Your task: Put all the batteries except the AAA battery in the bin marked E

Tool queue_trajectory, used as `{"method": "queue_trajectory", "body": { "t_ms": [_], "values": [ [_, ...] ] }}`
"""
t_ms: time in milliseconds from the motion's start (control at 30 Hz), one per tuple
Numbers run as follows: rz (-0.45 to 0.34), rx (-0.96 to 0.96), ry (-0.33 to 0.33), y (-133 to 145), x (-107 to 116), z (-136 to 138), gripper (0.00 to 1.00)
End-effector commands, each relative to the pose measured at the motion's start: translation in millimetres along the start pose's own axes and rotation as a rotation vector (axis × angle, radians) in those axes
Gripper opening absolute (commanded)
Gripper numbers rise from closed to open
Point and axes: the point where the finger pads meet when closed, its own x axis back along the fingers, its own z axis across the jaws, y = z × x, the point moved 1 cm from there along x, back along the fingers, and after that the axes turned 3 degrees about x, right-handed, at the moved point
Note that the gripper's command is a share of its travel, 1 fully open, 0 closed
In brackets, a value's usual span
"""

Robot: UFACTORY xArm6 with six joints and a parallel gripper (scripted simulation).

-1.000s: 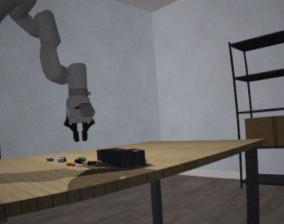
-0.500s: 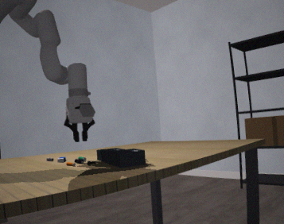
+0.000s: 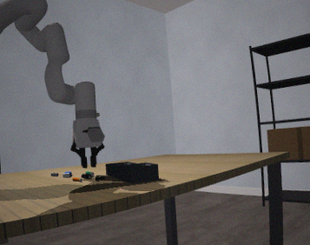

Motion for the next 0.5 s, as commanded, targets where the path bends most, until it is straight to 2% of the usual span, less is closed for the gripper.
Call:
{"method": "queue_trajectory", "body": {
  "t_ms": [0, 467],
  "values": [
    [-0.002, 0.000, -0.006, 0, -15, -2, 0.28],
    [-0.002, 0.000, -0.006, 0, -25, -2, 0.28]
  ]
}}
